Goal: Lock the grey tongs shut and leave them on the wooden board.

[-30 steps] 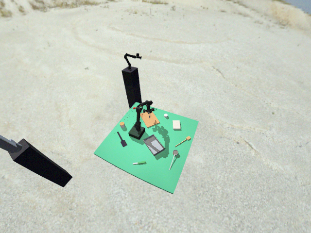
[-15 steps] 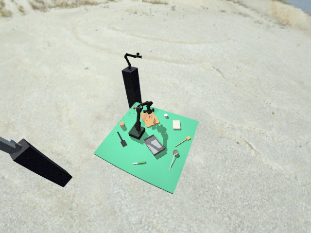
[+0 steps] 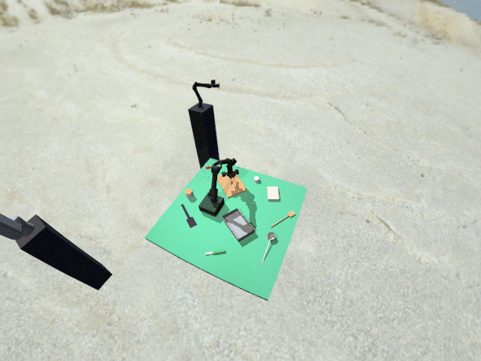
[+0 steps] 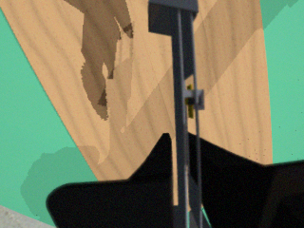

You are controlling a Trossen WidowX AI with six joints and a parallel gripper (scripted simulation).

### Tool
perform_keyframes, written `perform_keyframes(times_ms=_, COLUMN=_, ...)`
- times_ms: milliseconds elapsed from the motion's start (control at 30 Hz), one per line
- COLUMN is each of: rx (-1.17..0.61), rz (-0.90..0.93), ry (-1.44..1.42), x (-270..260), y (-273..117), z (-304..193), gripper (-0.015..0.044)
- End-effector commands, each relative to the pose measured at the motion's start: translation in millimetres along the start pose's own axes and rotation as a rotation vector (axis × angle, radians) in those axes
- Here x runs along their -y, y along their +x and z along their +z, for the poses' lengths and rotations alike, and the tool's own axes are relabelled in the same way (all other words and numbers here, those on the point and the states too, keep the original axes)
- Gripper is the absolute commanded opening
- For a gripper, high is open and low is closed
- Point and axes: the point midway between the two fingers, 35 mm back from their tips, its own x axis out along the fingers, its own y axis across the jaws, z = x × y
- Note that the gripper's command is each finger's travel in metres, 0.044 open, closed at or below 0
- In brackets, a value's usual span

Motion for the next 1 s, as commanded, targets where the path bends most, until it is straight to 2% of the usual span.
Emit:
perform_keyframes(times_ms=0, rx=0.003, rz=0.004, ry=-0.001, x=0, y=6, z=1, gripper=-0.0150)
perform_keyframes(times_ms=900, rx=0.003, rz=0.004, ry=-0.001, x=2, y=42, z=3, gripper=-0.0150)
perform_keyframes(times_ms=967, rx=0.002, rz=-0.002, ry=-0.004, x=2, y=42, z=3, gripper=-0.0097)
